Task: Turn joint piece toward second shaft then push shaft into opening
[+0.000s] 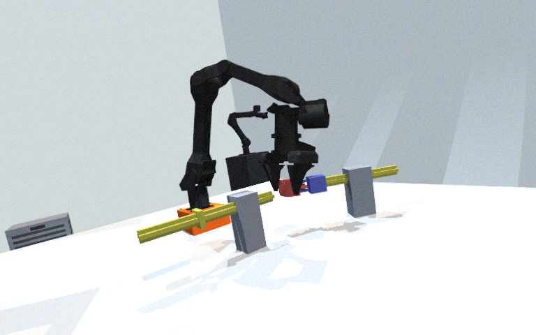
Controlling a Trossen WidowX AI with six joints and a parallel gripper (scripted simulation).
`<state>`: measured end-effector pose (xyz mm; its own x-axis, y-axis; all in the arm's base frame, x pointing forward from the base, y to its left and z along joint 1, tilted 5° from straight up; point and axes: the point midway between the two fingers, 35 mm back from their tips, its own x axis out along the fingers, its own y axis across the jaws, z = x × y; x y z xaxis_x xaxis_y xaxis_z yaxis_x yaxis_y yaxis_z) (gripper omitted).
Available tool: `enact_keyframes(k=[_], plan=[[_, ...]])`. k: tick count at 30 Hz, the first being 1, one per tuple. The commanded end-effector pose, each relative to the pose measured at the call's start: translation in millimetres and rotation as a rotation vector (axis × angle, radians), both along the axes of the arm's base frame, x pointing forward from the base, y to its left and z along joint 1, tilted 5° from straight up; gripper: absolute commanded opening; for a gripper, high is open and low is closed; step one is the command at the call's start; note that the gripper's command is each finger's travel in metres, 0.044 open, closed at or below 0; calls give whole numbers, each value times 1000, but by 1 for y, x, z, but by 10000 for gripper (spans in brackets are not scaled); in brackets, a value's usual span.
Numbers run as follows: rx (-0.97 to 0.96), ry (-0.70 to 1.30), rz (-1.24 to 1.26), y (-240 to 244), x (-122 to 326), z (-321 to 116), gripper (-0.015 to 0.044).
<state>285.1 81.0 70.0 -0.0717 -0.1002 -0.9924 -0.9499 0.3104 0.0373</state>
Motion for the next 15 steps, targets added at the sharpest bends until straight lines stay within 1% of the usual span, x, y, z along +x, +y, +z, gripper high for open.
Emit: enact_keyframes(k=[1, 5, 15], plan=[[-14, 1, -2, 0, 0, 1, 440], [-3, -1, -22, 0, 1, 2, 440], [19, -38, -362, -3, 6, 34, 440]])
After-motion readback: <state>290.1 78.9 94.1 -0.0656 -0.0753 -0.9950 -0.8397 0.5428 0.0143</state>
